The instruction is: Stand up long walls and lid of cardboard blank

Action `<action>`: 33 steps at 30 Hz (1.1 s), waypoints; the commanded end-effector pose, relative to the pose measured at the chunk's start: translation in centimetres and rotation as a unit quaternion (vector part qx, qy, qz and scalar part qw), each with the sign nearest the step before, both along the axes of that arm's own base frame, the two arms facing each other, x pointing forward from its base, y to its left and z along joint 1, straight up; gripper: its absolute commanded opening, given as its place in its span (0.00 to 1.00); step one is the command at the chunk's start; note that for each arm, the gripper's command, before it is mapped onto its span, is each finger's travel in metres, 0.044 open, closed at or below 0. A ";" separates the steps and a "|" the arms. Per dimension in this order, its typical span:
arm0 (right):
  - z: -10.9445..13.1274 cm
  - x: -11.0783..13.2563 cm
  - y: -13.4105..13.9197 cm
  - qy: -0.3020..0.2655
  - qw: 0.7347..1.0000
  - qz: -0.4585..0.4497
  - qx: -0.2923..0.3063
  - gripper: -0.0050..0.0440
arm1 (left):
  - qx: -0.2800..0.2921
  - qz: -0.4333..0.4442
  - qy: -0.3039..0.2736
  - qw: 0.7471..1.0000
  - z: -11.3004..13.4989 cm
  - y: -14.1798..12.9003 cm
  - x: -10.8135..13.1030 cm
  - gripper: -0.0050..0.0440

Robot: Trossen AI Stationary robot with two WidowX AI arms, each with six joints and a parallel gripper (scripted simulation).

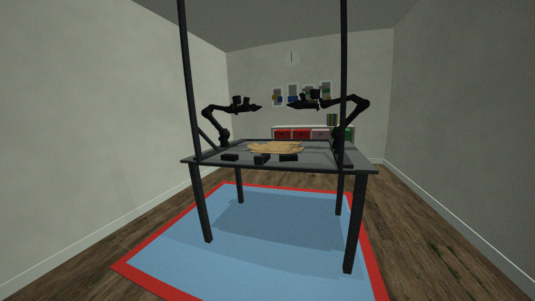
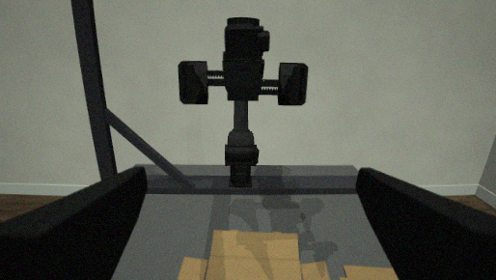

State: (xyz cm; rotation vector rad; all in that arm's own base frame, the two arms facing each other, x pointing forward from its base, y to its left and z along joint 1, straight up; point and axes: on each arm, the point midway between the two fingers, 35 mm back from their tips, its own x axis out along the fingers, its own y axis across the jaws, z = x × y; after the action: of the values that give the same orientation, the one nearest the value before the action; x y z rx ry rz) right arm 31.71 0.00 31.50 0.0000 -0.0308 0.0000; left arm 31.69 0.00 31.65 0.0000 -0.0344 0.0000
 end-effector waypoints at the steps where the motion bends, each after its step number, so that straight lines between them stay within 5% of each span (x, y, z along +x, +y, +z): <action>1: 0.8 -0.1 0.0 -0.010 1.000 0.000 0.000 1.00 | 0.000 0.000 -0.008 1.000 0.6 0.0 -0.1 1.00; 17: 0.8 -0.1 0.0 -0.010 1.000 0.000 0.000 1.00 | 0.000 0.000 -0.008 1.000 0.6 0.0 -0.1 1.00; 23: -2.6 2.5 1.2 0.093 0.995 0.016 0.020 0.70 | 0.000 0.000 -0.008 1.000 0.6 0.0 -0.1 0.70; 33: -10.4 5.9 4.3 0.300 0.952 0.034 0.049 0.69 | 0.000 0.000 -0.008 1.000 0.6 0.0 -0.1 0.26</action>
State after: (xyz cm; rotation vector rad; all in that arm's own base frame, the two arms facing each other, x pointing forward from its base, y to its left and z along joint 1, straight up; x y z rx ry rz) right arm 36.21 3.46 21.57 0.0817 0.4827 0.0629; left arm 31.69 0.00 31.65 0.0000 -0.0344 0.0000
